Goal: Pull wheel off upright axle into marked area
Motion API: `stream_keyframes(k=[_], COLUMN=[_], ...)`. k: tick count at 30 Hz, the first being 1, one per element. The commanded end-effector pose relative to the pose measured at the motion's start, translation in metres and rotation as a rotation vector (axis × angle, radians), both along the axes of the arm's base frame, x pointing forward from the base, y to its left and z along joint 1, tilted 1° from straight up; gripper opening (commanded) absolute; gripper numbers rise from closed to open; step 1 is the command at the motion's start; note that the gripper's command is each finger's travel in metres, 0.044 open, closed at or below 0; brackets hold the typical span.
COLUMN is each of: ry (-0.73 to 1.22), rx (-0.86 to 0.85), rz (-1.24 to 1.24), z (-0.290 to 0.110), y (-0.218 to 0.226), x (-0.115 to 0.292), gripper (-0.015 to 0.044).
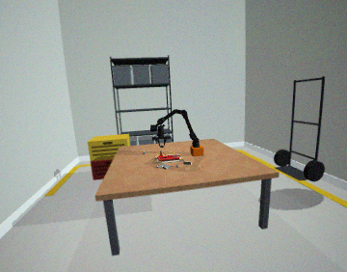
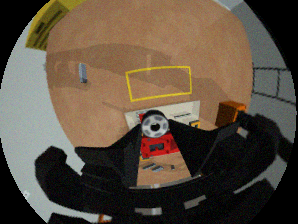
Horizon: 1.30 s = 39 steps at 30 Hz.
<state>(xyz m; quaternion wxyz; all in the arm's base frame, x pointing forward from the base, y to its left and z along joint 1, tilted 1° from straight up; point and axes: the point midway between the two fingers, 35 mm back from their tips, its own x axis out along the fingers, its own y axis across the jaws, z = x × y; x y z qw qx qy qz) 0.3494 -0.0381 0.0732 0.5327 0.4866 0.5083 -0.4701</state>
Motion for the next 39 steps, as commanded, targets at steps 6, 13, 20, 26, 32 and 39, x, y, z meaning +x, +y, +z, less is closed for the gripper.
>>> stream_keyframes(k=[6,13,20,26,32,39], ry=[-0.003,-0.003,-0.003,-0.003,-0.003,-0.002], rx=[-0.001,-0.003,-0.003,-0.003,-0.003,-0.003], rz=[0.0,-0.001,-0.001,-0.001,-0.001,-0.001], z=[0.003,0.005,-0.007,-0.019,-0.053,-0.099], y=[-0.046,-0.07,-0.07,-0.07,-0.071,-0.071], x=[-0.022,-0.038,-0.037,-0.036,-0.032,-0.033], gripper=[0.0,0.0,0.0,0.0,0.0,0.0])
